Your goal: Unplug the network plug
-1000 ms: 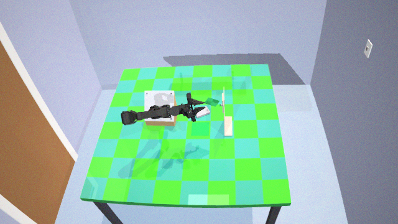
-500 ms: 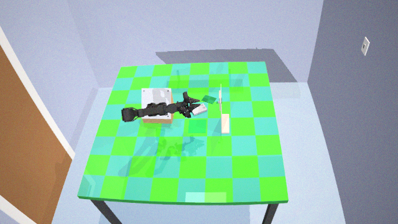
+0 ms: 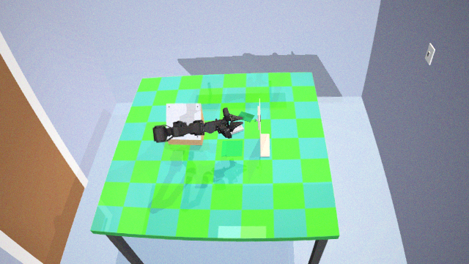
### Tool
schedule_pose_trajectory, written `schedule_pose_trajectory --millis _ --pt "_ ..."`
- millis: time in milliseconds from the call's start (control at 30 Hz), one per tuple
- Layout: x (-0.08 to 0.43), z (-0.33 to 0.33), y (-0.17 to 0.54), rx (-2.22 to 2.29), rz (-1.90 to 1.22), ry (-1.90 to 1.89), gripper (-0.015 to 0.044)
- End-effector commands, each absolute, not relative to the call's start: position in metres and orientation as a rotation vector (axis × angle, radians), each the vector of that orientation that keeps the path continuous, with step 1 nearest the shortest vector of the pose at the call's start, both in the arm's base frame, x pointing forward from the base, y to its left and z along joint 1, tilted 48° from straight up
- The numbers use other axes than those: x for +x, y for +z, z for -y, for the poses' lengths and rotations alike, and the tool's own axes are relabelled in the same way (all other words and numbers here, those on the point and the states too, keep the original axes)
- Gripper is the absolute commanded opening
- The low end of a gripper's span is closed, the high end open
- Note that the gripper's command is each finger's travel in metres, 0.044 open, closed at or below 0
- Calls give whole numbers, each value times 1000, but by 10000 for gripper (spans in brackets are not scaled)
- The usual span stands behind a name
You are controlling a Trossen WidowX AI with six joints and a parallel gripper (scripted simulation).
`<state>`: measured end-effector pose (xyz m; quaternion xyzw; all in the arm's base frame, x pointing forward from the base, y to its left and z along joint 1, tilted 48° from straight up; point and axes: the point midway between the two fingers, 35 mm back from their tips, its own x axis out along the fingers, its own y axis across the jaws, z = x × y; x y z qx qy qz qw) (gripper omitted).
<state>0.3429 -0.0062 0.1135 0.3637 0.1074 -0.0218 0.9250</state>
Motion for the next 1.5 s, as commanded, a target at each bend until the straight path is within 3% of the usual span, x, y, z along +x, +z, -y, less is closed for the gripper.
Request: schedule_pose_trajectory --millis 0,1467 --pt "356 8 114 749 -214 -38 156" --pt "418 16 114 748 -210 -37 156"
